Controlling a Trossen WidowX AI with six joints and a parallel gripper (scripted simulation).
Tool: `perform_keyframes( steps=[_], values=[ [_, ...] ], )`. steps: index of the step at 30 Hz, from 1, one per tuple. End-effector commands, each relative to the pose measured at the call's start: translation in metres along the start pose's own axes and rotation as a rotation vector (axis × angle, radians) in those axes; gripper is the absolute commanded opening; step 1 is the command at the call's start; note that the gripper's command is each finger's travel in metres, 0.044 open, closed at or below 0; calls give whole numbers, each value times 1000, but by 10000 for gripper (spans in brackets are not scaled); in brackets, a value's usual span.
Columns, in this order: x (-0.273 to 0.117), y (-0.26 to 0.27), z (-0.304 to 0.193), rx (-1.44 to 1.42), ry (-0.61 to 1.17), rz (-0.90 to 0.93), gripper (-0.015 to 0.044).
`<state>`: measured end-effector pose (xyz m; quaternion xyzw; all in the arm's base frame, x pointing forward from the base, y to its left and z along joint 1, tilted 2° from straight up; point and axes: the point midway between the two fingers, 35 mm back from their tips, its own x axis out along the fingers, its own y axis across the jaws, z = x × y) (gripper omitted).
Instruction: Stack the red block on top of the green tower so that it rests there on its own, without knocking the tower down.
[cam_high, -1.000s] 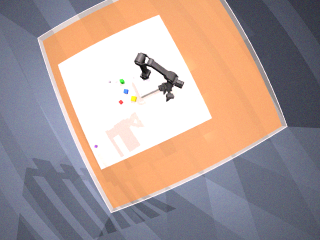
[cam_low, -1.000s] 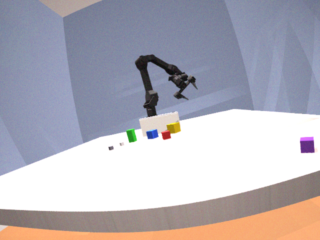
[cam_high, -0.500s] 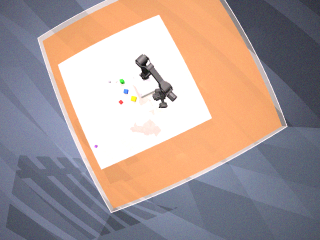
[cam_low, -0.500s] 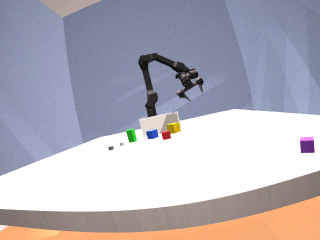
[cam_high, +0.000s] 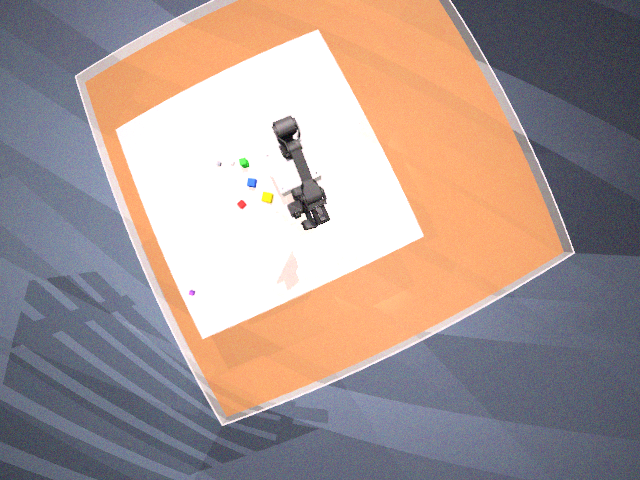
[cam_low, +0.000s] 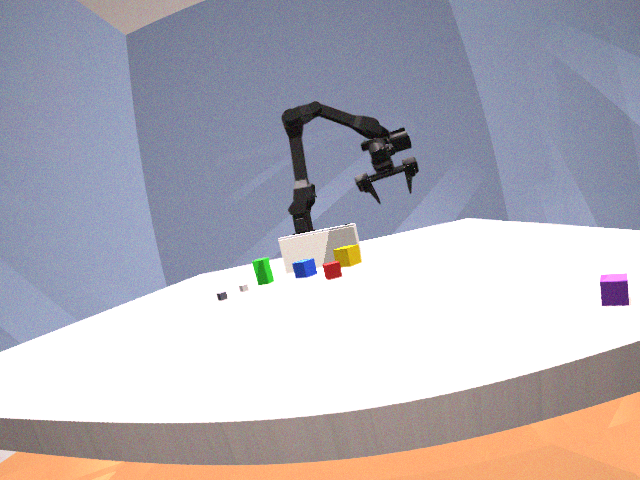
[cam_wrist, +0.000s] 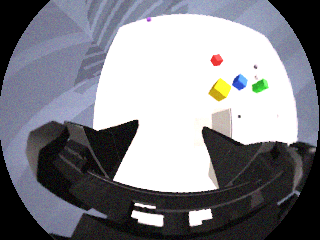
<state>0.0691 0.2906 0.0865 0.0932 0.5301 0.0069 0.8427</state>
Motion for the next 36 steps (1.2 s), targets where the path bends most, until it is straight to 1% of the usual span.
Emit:
perform_keyframes(
  steps=[1, 13, 20, 36],
  values=[
    [12, 2, 18, -37, 29, -39, 440],
    [47, -10, 72, -83, 103, -114, 440],
    [71, -23, 112, -142, 147, -146, 440],
    [116, -85, 193, -307, 323, -157, 440]
  ],
)
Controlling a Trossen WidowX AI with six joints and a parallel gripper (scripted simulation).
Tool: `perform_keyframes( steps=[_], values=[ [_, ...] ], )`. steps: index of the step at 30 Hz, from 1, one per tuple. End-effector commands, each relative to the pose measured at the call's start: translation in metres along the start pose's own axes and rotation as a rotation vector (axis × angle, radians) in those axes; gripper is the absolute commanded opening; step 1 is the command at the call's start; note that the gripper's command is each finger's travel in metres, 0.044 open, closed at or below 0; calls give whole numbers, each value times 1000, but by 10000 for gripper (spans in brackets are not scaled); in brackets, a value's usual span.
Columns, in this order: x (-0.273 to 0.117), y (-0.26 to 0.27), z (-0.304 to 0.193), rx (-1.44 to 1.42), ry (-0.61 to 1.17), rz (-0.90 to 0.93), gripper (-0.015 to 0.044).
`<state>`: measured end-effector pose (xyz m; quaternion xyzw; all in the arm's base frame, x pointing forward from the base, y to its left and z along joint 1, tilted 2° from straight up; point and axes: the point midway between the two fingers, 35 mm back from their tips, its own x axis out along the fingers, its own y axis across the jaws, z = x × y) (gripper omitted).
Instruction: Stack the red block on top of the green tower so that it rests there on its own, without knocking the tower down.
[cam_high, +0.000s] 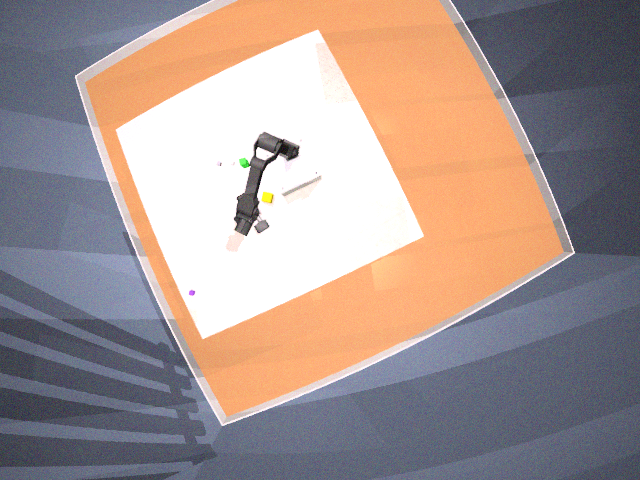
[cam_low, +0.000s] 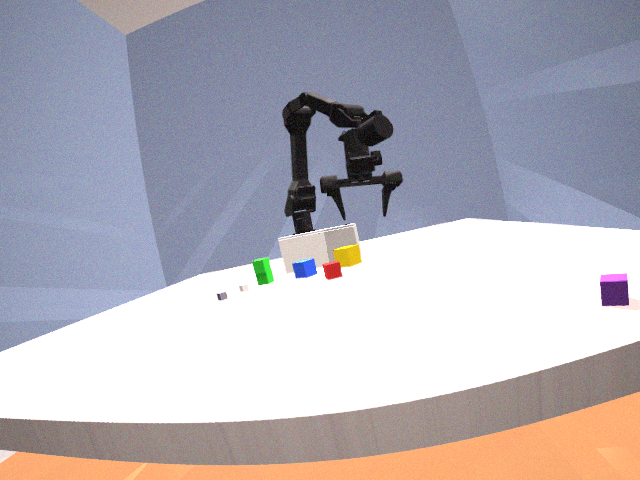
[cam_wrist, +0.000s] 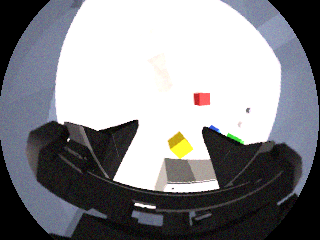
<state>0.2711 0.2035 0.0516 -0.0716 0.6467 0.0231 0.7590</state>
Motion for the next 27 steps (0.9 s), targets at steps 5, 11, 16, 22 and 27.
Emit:
perform_keyframes(
  steps=[5, 11, 16, 22, 27],
  values=[
    [15, -46, 29, -84, 68, 30, 440],
    [27, -81, 43, -148, 110, 84, 440],
    [33, -102, 50, -183, 126, 123, 440],
    [33, -101, 46, -183, 126, 123, 440],
    [60, -97, 43, -183, 126, 123, 440]
  ],
)
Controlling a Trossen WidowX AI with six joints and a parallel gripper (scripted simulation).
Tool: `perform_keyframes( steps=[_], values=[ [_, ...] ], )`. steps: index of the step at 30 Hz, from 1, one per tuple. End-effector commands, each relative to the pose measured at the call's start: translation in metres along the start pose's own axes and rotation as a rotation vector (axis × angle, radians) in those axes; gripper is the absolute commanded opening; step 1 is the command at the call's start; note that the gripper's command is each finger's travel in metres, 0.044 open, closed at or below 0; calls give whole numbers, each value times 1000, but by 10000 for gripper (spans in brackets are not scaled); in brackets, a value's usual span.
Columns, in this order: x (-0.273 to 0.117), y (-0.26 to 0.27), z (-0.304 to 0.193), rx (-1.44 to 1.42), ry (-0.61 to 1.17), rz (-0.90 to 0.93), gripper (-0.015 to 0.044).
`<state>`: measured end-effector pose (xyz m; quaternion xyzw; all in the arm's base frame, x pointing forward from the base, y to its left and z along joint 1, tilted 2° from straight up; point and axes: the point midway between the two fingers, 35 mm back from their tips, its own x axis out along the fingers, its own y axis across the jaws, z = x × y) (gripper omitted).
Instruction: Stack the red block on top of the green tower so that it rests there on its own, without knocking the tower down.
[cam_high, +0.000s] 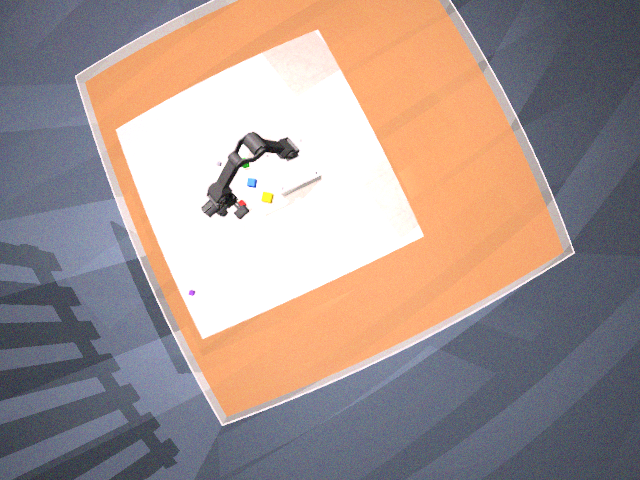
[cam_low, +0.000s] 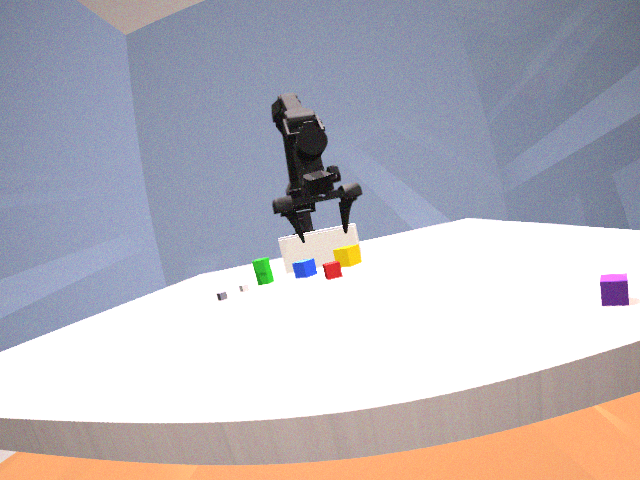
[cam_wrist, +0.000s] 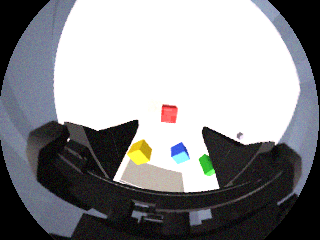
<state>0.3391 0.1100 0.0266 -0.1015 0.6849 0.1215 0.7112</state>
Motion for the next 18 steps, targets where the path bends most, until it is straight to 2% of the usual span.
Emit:
perform_keyframes(
  steps=[1, 18],
  values=[
    [27, 1, -5, -4, 19, 6, 440],
    [52, 1, -4, -4, 19, 6, 440]
  ],
)
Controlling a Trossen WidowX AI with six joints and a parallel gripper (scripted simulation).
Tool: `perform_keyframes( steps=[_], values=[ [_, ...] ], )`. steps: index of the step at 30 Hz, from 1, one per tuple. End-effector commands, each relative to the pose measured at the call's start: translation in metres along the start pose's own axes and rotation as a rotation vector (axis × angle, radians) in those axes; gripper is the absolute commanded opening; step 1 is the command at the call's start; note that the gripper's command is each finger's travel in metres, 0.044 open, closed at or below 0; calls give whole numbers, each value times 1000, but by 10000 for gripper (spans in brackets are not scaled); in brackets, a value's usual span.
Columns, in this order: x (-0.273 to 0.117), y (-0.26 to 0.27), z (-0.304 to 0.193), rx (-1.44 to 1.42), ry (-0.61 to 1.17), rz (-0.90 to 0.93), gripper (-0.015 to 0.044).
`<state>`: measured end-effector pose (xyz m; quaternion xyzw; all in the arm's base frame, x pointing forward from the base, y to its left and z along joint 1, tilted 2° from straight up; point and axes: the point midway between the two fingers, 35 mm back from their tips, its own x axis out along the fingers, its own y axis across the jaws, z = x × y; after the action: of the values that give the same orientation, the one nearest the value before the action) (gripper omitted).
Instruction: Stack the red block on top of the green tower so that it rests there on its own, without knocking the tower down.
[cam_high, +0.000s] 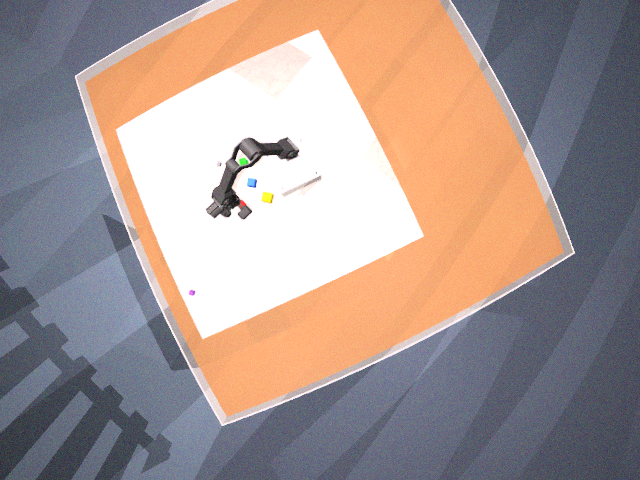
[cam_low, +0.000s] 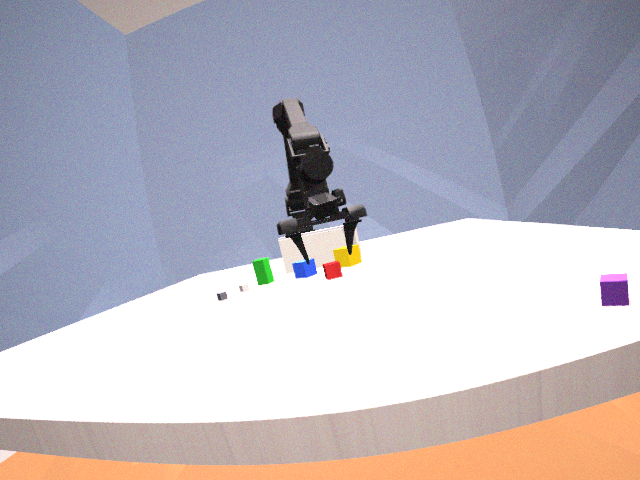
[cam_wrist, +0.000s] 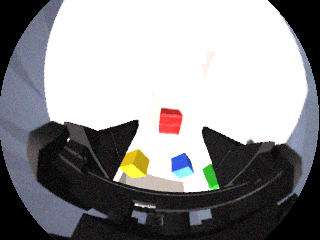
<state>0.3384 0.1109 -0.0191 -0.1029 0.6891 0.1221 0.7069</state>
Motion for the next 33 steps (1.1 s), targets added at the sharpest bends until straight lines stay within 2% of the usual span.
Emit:
perform_keyframes(
  steps=[1, 16, 32, 33],
  values=[
    [8, 1, -2, -2, 6, 5, 440],
    [32, 1, -3, -2, 7, 5, 440],
    [33, 1, -3, -2, 7, 5, 440],
    [33, 1, -3, -2, 7, 5, 414]
  ],
)
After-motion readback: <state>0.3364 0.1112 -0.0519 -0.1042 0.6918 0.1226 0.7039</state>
